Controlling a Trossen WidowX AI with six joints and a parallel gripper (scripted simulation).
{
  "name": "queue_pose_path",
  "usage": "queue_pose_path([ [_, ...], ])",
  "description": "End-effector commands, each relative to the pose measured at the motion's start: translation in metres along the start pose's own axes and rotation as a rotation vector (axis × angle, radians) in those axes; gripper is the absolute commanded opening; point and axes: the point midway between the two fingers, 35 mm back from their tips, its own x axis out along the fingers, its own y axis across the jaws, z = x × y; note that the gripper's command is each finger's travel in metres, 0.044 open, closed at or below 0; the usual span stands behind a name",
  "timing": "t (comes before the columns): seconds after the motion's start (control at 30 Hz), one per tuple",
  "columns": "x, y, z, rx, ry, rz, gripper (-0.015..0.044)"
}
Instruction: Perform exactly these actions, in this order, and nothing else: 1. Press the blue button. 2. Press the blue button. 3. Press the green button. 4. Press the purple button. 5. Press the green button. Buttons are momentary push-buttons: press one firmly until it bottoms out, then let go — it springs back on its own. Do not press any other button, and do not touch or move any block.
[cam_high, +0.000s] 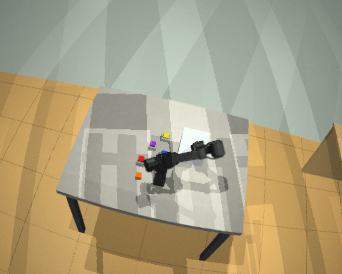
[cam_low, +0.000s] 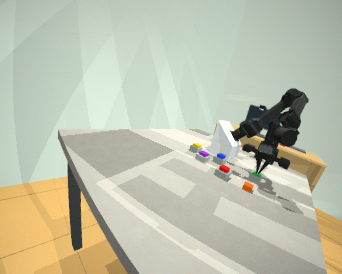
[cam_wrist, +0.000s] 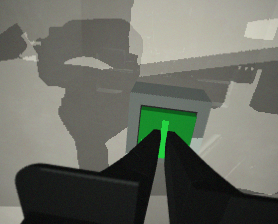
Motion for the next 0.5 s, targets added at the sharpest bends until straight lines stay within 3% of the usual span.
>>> queue_pose_path([
  [0.0, 0.0, -0.001, 0.0, 0.005, -0.001, -0.003, 0.002],
  [0.47, -0.051, -0.001, 0.002, 0.004, -0.001, -0.01, 0.002],
])
